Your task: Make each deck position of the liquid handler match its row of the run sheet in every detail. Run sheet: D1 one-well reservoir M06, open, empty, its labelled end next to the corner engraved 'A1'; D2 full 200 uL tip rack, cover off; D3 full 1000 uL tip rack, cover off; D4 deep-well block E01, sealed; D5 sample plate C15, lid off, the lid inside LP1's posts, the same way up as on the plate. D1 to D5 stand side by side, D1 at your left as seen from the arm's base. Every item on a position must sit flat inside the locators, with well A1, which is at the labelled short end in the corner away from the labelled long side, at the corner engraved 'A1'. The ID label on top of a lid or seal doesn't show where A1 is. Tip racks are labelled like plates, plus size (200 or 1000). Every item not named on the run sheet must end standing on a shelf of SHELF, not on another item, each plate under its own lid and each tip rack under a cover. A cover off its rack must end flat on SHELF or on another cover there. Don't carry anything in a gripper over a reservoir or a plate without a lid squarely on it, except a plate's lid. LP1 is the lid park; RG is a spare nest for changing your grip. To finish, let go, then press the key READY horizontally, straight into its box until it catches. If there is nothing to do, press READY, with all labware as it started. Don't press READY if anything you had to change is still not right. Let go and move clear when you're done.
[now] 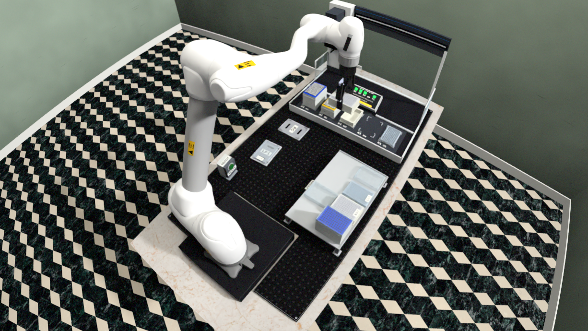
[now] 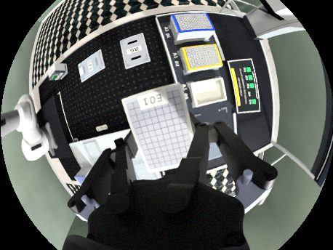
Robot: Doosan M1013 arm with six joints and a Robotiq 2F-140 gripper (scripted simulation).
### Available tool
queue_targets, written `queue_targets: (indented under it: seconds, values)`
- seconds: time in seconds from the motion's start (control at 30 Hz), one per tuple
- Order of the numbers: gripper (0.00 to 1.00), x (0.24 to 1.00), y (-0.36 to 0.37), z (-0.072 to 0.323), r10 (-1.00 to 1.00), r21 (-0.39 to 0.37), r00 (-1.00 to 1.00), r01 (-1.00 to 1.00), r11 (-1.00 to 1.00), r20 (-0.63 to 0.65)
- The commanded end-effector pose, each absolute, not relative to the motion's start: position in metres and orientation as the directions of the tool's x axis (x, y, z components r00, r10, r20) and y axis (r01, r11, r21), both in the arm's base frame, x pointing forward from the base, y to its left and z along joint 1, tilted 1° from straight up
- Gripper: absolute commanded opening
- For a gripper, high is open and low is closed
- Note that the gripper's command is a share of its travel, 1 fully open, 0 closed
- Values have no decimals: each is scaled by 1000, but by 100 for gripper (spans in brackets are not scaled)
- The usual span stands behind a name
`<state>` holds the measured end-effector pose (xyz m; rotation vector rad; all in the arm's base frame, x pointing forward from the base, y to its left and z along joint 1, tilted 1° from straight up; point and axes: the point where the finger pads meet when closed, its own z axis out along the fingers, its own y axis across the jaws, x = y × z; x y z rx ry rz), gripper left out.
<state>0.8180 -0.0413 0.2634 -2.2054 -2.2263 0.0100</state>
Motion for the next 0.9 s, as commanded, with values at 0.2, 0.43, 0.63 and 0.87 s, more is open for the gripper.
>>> queue_targets:
  seconds: [0.2,0.43,0.63,0.87]
  values:
    - [10,819,0,265,1000,-8,-10,1000,10,2]
    - [10,819,30,265,1000,-8,-10,1000,10,2]
    - [10,819,45,265,1000,-8,-10,1000,10,2]
    - [10,819,70,265,1000,-8,-10,1000,10,2]
